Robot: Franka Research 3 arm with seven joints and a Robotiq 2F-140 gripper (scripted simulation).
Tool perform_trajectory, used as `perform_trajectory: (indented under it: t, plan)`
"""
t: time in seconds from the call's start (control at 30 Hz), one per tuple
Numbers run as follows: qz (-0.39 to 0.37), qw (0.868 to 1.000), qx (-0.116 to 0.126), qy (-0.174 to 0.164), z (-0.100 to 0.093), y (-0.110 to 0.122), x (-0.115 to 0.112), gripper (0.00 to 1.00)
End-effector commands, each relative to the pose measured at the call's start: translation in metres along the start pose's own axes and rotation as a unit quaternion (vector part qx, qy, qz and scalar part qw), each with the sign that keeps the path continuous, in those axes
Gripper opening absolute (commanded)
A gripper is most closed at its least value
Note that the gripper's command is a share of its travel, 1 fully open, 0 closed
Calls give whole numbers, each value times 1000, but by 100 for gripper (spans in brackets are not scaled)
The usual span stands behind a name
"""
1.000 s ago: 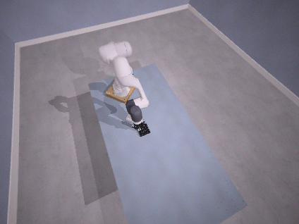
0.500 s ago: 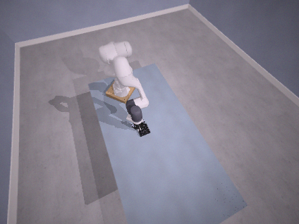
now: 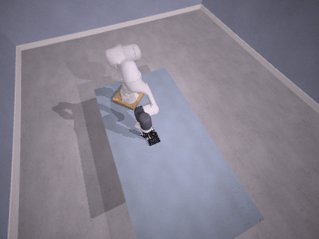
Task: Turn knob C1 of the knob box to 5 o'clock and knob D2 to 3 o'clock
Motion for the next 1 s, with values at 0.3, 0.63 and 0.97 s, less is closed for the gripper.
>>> perform_trajectory:
  t: [0.3, 0.63, 0.97]
  plan:
    - [2, 1000, 0, 0, -7, 0, -1, 12]
    - [2, 1000, 0, 0, -29, 0, -1, 12]
    - [2, 1000, 0, 0, -38, 0, -1, 12]
Point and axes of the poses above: the point where the finger pads meet when closed, its own z axis out along the fingers, its own y axis across the jaws, x = y × z, the point moved 8 cm from there along -z, back along the fingers, and after that the axes turned 6 degrees about -z, right-handed, at the moved point
